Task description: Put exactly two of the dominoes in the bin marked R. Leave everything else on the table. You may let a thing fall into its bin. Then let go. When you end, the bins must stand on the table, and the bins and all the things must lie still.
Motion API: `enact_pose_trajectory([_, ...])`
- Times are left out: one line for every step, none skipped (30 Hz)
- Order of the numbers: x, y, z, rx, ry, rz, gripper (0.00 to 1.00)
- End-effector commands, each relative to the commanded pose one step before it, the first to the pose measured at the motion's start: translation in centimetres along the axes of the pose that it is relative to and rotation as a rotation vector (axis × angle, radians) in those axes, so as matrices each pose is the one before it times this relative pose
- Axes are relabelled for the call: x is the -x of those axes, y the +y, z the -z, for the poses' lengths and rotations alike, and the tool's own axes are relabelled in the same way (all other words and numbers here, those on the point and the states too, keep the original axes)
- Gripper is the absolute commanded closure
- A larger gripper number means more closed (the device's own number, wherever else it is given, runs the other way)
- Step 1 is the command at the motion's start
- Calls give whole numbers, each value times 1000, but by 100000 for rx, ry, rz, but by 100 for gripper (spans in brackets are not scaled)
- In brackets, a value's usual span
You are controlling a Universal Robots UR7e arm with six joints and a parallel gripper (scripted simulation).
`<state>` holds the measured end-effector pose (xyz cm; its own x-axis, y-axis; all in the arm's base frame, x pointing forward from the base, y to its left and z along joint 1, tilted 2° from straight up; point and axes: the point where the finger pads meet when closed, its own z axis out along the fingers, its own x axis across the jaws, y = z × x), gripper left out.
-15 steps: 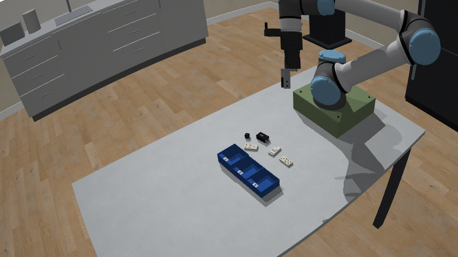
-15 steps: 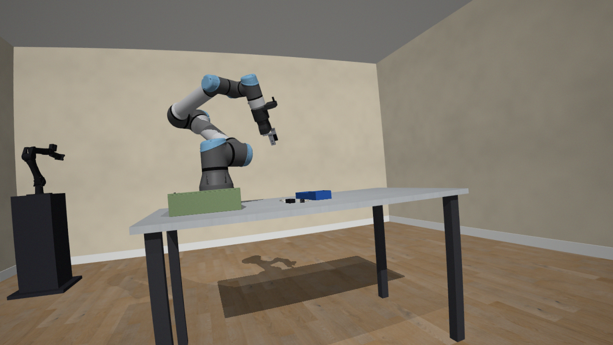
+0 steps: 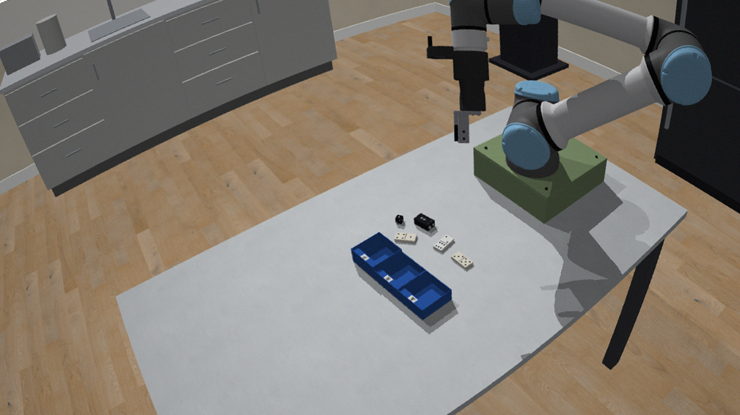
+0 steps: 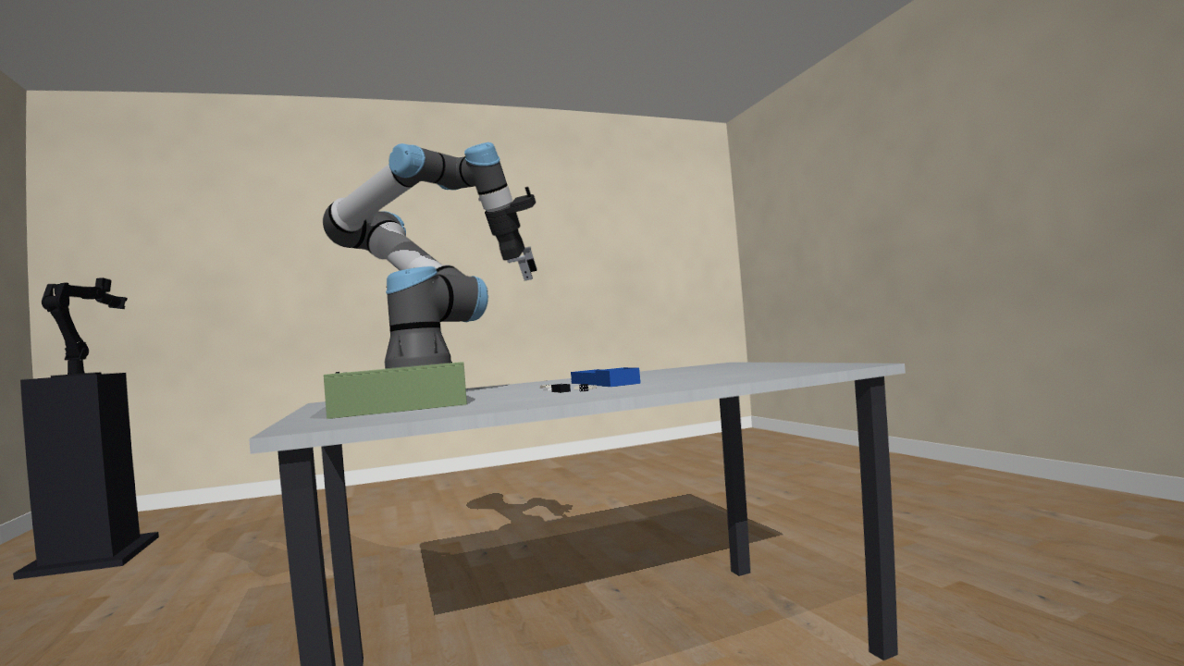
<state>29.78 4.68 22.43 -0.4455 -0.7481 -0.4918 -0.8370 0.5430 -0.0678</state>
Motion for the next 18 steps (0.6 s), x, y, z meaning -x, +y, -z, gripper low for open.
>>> enact_pose_trajectory([10, -25, 27, -67, -3, 33, 0])
enact_pose_trajectory([0, 0, 0, 0, 0, 0, 0])
enact_pose_trajectory([-401, 82, -724, -1, -2, 1, 69])
enact_pose_trajectory([-395, 76, -731, 0, 1, 0, 69])
enact_pose_trajectory([-398, 79, -728, 0, -1, 0, 69])
enact_pose_trajectory([-393, 75, -731, 0, 1, 0, 69])
enact_pose_trajectory([-397, 78, -728, 0, 0, 0, 69])
enact_pose_trajectory([-397, 78, -728, 0, 0, 0, 69])
enact_pose_trajectory([-397, 78, -728, 0, 0, 0, 69])
enact_pose_trajectory([-397, 78, -728, 0, 0, 0, 69])
enact_pose_trajectory([-397, 78, -728, 0, 0, 0, 69])
enact_pose_trajectory([-393, 74, -732, 0, 1, 0, 69])
enact_pose_trajectory([-397, 78, -729, 0, 0, 0, 69])
enact_pose_trajectory([-45, 9, -84, 0, 0, 0, 69])
enact_pose_trajectory([0, 0, 0, 0, 0, 0, 69])
enact_pose_trajectory([0, 0, 0, 0, 0, 0, 69])
enact_pose_trajectory([-3, 3, 3, 0, -1, 0, 69])
enact_pose_trajectory([0, 0, 0, 0, 0, 0, 69])
